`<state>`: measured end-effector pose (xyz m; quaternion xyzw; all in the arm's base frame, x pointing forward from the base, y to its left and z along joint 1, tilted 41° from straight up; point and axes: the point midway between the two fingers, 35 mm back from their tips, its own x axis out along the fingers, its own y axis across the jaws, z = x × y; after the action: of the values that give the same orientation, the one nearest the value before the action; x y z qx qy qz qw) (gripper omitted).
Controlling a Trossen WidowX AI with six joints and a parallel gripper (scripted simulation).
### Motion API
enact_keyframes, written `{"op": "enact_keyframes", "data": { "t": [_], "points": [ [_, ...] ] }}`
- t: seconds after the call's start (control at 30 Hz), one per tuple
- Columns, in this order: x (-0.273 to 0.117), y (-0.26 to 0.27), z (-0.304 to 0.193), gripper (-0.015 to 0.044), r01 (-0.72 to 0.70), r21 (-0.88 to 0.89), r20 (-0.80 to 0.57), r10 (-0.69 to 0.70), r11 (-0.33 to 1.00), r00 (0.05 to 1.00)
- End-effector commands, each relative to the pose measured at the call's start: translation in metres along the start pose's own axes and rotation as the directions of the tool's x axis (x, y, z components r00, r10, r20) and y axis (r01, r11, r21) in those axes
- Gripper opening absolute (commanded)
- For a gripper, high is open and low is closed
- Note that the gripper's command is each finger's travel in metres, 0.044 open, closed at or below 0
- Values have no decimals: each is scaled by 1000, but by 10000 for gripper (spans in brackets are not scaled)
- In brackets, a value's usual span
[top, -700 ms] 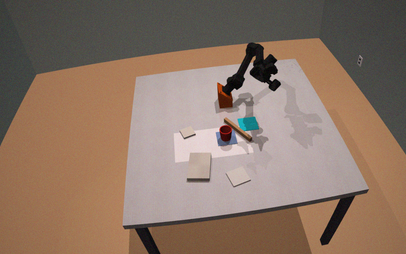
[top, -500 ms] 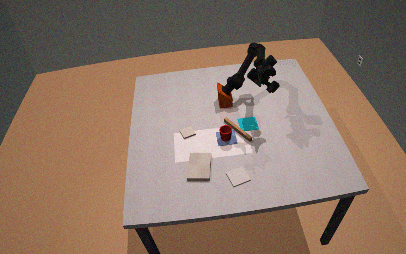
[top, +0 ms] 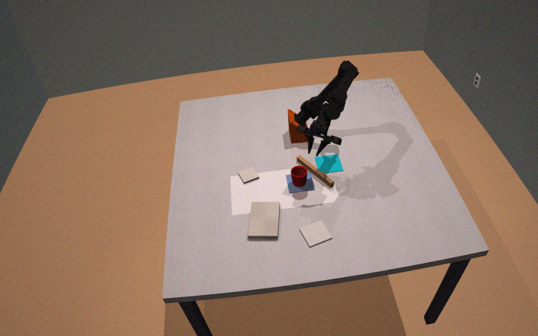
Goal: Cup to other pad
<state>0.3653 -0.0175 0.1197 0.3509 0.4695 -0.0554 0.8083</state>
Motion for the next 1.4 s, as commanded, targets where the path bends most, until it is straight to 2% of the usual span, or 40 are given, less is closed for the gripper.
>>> {"op": "enact_keyframes", "data": {
  "t": [0.0,0.17,0.27,0.83,1.37],
  "points": [
    [40,-41,-34,148,200,384,-375,-46,901,926],
    [57,-69,-62,148,470,595,-634,21,652,773],
    [60,-75,-70,148,553,623,-692,59,553,719],
    [63,-80,-69,148,553,623,-692,59,553,720],
    [83,-78,-86,148,553,623,-691,59,553,720]
  ]
}}
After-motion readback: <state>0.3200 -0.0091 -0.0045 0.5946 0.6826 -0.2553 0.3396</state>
